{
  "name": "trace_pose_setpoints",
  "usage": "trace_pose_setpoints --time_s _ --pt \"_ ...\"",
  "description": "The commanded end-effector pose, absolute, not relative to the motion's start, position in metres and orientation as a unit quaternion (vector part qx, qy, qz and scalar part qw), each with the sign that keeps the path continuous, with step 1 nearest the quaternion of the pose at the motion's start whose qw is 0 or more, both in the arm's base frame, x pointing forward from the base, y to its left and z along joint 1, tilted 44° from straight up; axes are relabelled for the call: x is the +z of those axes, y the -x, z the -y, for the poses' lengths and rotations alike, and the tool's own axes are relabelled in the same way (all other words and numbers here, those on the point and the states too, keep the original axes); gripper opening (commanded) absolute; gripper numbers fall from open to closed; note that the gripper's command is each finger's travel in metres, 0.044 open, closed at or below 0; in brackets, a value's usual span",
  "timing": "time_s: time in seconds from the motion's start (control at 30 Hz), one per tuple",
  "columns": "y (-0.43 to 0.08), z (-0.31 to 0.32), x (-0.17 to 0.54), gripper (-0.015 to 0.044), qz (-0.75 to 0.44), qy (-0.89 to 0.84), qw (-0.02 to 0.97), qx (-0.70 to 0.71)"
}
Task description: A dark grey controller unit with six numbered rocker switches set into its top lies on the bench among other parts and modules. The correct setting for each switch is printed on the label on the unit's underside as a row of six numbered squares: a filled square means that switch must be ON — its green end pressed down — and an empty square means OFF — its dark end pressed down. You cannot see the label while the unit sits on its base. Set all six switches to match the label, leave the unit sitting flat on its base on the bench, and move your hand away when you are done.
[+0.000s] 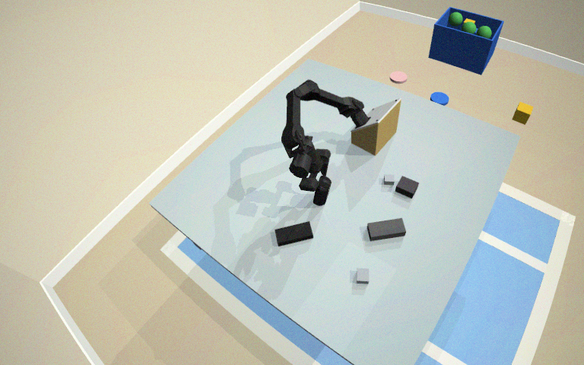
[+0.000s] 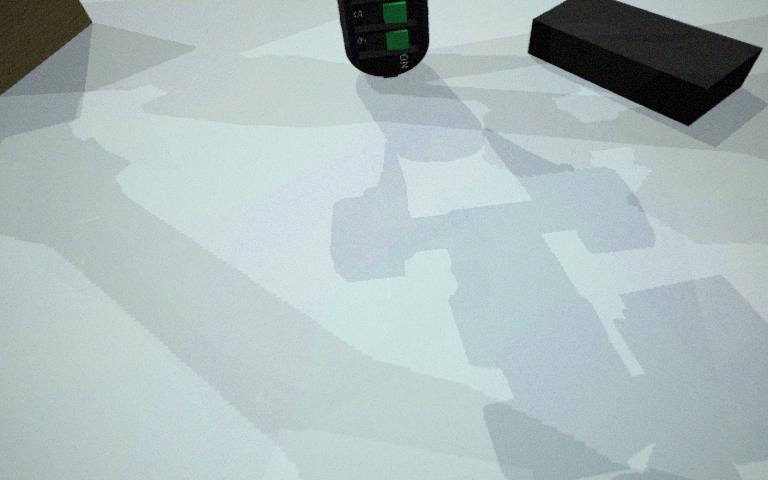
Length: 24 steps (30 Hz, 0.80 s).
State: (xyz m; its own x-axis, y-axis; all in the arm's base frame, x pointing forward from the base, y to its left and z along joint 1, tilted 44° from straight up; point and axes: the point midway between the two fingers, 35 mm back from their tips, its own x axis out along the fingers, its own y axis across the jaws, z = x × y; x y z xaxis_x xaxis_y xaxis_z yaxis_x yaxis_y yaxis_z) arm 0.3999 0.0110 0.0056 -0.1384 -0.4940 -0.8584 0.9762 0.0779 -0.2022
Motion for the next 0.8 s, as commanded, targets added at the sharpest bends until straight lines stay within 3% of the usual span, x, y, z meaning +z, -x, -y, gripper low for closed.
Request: trace_pose_setpoints --time_s 0.0,0.77 --pt "-0.402 -0.004 0.01 0.0338 -0.423 -0.271 0.6 -0.623" --pt "-0.405 0.009 0.021 0.0338 -0.407 -0.255 0.611 -0.63"
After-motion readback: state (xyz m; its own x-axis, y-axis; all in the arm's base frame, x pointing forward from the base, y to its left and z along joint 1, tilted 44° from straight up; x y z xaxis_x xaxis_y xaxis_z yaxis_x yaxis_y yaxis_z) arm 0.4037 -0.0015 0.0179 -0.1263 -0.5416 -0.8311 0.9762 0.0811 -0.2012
